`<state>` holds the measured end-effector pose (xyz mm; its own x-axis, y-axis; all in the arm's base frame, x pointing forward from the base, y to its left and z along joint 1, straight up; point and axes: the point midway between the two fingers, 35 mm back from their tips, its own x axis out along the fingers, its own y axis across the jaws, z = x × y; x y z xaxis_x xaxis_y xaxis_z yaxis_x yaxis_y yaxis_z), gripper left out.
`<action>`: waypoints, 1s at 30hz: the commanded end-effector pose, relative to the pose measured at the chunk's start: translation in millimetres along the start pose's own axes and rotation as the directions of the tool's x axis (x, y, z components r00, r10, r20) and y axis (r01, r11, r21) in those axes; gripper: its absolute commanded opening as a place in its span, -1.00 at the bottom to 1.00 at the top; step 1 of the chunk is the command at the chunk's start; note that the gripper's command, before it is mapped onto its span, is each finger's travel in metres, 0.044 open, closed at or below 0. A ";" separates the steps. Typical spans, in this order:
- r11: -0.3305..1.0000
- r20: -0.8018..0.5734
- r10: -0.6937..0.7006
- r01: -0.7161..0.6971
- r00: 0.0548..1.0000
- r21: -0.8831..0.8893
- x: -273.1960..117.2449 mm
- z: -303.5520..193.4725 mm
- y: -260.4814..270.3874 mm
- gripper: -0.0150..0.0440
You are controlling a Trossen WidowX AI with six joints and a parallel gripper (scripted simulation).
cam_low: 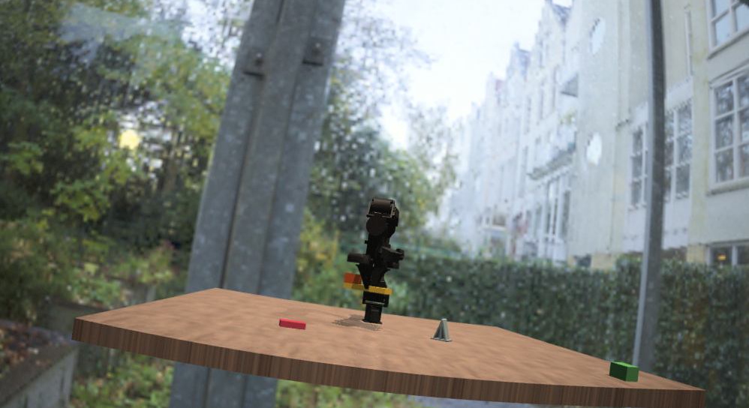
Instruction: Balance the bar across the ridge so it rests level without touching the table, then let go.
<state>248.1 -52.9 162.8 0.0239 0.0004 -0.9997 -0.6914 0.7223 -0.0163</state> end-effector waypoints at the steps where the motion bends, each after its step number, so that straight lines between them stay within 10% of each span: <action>1: 1.000 -0.003 -0.003 0.003 1.000 -0.006 -2.3 14.0 -0.3 -0.49; 30: 0.998 0.005 0.000 0.001 1.000 -0.062 -7.2 103.9 27.7 -0.49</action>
<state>298.2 27.9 170.4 0.0263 0.0077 -0.9996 -0.7321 0.6810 -0.0140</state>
